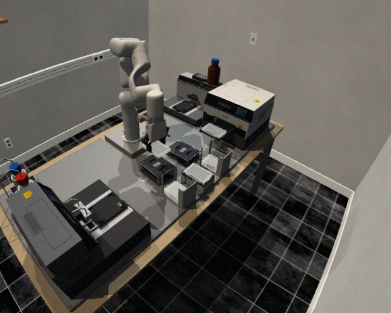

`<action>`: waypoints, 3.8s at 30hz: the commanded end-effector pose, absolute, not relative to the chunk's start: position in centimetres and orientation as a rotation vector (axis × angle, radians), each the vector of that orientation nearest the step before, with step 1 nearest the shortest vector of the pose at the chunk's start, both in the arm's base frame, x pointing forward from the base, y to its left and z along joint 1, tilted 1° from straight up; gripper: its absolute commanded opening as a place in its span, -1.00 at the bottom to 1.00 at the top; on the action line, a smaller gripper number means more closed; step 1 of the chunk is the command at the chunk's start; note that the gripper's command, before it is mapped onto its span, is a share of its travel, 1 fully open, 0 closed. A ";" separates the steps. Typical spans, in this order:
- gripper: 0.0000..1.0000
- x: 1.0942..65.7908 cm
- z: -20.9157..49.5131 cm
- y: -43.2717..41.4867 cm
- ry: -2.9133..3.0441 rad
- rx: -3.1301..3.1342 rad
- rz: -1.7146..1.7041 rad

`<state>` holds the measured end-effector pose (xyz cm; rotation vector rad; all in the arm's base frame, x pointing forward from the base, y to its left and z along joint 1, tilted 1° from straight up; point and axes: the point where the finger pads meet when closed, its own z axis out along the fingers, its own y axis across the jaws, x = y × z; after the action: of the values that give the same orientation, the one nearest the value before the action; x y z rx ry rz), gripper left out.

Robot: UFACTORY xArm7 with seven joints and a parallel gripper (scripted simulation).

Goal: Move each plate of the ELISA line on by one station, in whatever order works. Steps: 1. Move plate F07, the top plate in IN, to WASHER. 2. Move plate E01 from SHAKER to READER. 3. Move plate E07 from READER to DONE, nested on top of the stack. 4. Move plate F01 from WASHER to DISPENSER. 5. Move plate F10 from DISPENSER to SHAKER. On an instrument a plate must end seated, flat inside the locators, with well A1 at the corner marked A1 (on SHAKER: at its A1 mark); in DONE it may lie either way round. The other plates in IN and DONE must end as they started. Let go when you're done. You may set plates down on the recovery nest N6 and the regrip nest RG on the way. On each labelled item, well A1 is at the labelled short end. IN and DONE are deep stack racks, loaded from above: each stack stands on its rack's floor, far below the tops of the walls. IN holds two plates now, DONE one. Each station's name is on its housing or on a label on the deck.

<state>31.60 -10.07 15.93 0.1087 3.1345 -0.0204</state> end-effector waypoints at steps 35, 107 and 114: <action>-1.00 31.8 11.6 -10.2 3.131 0.108 -0.022; -1.00 31.8 6.9 -10.2 3.131 0.109 -0.022; -1.00 31.8 6.9 -10.2 3.131 0.109 -0.022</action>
<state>31.66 -10.20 6.81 0.1087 3.1342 -0.0207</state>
